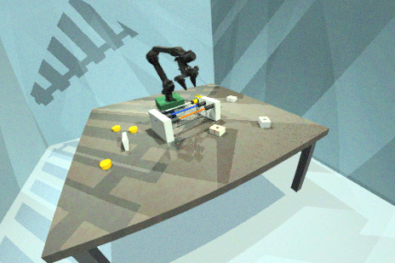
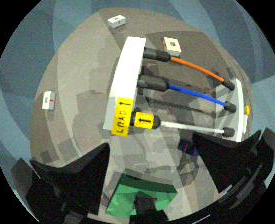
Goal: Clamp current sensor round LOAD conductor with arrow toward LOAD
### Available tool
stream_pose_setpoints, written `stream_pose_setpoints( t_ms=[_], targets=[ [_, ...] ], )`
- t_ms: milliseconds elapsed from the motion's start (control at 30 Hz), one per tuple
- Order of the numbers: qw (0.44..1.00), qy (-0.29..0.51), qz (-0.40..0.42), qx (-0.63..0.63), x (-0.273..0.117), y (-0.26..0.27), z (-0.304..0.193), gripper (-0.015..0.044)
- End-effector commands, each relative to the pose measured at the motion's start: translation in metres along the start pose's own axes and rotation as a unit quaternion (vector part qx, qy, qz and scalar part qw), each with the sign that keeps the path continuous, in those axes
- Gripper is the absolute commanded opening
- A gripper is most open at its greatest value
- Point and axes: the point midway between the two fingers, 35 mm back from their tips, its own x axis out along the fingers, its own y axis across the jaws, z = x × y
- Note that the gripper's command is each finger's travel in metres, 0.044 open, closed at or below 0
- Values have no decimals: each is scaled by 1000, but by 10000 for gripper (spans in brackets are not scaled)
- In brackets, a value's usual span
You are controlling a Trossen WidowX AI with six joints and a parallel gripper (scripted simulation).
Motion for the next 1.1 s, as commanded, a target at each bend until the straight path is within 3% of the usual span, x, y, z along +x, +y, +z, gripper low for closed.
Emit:
stream_pose_setpoints(
  t_ms=[0, 433, 1067],
  targets=[
    [999, 38, -19, 28, 12, -34, -8, 440],
    [973, 163, -27, 159, 35, -147, -85, 440],
    [971, 167, -25, 166, 55, -153, -96, 440]
  ],
)
